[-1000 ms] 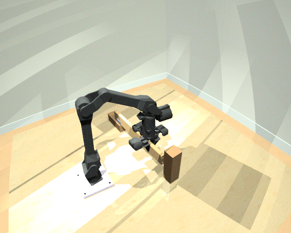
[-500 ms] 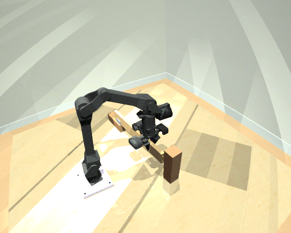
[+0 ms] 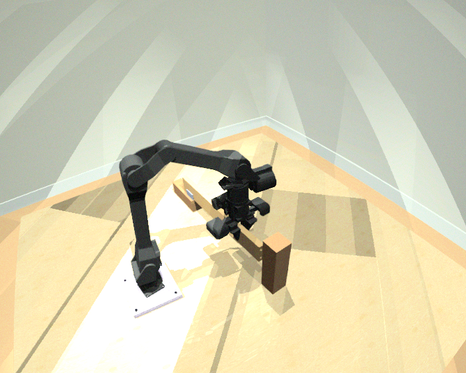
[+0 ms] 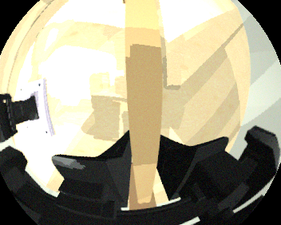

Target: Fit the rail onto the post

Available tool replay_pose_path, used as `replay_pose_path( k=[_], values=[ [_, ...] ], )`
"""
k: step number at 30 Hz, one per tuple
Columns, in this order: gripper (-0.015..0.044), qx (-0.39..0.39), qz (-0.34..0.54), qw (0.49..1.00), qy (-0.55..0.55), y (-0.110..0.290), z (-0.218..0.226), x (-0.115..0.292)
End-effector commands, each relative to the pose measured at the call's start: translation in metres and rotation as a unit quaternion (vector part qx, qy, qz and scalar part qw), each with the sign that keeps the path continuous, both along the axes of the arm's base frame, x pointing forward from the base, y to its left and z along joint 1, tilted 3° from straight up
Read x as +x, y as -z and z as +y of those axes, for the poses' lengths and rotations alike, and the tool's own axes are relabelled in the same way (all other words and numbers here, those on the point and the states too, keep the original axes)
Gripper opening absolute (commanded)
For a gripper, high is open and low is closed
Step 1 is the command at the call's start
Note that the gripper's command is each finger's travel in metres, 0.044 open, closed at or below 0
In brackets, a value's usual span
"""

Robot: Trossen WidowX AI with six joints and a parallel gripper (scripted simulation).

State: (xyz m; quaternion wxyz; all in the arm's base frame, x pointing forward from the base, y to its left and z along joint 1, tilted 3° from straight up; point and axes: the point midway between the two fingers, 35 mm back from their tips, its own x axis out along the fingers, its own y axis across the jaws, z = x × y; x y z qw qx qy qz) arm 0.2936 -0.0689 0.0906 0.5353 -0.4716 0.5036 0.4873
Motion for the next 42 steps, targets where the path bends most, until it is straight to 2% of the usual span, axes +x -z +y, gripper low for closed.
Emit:
replay_pose_path(
  k=[1,42],
  values=[
    [0.0,0.0,-0.002,1.0,0.0,0.0003,0.0001,0.0005],
    [0.0,0.0,-0.002,1.0,0.0,-0.0025,-0.0002,-0.0009]
  ],
)
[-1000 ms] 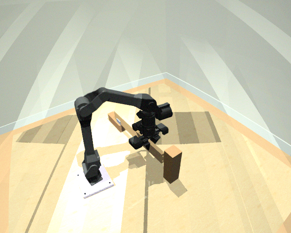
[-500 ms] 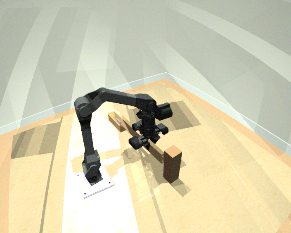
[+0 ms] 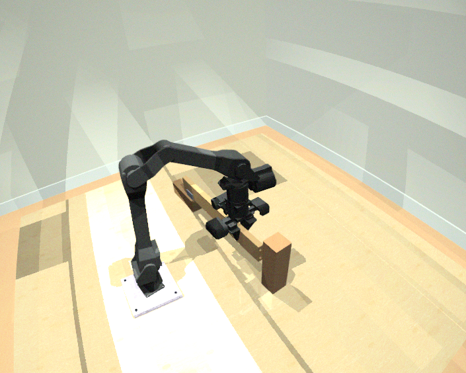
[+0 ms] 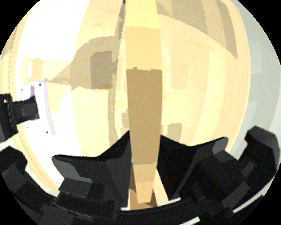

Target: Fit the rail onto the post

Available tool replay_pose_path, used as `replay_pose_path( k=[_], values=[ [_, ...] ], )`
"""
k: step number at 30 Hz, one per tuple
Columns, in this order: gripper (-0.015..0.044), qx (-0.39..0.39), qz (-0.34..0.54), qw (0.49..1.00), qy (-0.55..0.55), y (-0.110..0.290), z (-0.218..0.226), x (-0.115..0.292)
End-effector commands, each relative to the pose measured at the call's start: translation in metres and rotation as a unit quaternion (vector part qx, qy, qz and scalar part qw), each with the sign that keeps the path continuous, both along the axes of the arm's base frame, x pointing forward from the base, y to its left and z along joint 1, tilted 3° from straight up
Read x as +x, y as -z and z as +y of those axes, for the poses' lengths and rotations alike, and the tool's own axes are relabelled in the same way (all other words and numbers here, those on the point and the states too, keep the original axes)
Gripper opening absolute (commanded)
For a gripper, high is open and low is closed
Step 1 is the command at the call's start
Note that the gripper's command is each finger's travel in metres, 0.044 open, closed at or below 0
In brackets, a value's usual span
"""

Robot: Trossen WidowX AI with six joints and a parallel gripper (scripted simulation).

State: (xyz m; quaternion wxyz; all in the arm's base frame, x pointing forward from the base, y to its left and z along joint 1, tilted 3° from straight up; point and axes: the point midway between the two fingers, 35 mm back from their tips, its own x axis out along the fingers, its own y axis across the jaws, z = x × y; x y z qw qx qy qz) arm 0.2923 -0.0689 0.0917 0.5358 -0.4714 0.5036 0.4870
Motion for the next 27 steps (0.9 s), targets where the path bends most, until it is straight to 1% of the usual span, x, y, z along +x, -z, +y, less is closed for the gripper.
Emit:
replay_pose_path(
  k=[1,27],
  values=[
    [0.0,0.0,-0.002,1.0,0.0,-0.0013,-0.0004,0.0004],
    [0.0,0.0,-0.001,1.0,0.0,0.0016,-0.0076,-0.0003]
  ],
)
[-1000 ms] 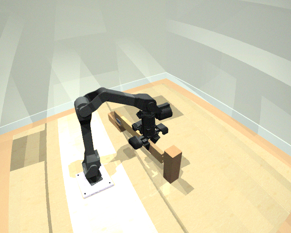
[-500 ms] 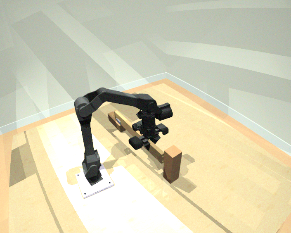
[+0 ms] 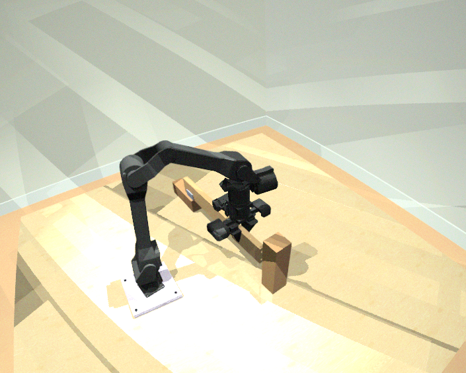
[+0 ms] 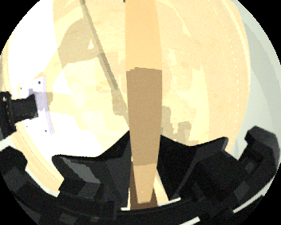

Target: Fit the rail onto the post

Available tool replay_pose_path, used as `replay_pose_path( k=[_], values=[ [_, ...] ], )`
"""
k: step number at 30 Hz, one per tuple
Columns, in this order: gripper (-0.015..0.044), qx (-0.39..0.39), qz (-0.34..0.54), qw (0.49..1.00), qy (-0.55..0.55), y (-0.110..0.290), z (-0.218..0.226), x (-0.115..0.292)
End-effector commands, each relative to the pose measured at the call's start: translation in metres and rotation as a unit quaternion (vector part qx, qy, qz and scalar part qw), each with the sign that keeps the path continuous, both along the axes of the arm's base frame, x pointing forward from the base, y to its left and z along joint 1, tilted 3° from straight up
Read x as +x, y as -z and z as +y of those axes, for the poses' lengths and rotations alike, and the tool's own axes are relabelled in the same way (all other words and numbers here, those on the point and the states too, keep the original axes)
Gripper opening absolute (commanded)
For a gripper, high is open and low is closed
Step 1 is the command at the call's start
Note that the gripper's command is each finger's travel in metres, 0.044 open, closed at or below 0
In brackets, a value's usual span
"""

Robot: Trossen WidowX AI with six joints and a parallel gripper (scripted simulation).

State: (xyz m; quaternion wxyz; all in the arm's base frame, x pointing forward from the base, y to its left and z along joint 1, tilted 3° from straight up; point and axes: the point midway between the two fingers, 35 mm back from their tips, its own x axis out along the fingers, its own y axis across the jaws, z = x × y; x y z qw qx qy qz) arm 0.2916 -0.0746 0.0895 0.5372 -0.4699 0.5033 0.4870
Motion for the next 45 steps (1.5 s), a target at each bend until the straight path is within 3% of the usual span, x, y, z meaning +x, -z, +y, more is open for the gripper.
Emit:
replay_pose_path(
  k=[1,45],
  values=[
    [0.0,-0.002,-0.001,1.0,-0.002,-0.001,-0.002,0.0],
    [0.0,-0.002,-0.001,1.0,-0.002,-0.001,-0.015,0.0]
  ],
)
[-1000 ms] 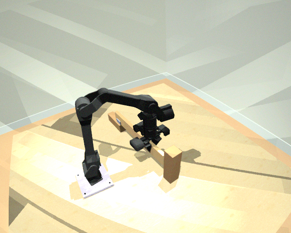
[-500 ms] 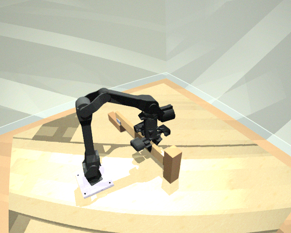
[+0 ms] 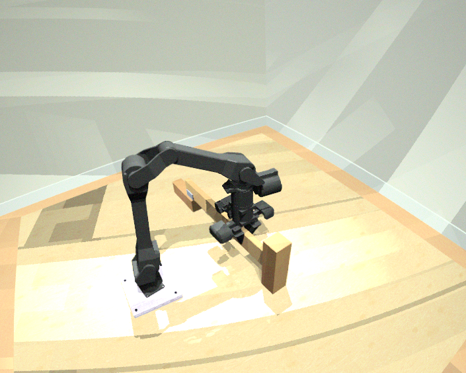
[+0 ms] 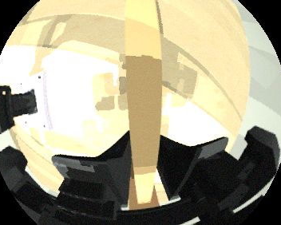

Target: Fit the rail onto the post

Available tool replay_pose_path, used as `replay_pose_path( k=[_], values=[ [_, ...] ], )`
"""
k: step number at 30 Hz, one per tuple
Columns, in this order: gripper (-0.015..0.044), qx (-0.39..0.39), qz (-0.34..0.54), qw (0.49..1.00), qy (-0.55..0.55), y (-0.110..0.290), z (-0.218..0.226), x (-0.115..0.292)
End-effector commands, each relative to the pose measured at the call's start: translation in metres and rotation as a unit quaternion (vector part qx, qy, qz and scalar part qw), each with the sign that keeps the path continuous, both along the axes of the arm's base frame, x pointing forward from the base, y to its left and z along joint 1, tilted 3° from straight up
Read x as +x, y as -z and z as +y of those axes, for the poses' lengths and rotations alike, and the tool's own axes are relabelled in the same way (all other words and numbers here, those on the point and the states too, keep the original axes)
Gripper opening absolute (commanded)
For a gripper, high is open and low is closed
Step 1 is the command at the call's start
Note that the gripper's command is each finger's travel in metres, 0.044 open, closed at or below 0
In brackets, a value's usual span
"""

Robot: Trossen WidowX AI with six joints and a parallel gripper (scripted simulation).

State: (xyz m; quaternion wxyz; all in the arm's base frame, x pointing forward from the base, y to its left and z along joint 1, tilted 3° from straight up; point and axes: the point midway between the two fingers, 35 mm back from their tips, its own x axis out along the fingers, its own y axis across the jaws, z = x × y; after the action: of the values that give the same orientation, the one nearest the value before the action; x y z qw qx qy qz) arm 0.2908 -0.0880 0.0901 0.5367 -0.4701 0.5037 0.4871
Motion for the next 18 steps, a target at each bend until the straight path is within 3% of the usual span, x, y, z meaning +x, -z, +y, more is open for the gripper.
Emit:
replay_pose_path(
  k=[1,18],
  values=[
    [0.0,-0.002,-0.002,1.0,-0.002,-0.0001,-0.0022,0.0005],
    [0.0,-0.002,-0.002,1.0,-0.002,-0.0011,-0.0074,0.0001]
  ],
)
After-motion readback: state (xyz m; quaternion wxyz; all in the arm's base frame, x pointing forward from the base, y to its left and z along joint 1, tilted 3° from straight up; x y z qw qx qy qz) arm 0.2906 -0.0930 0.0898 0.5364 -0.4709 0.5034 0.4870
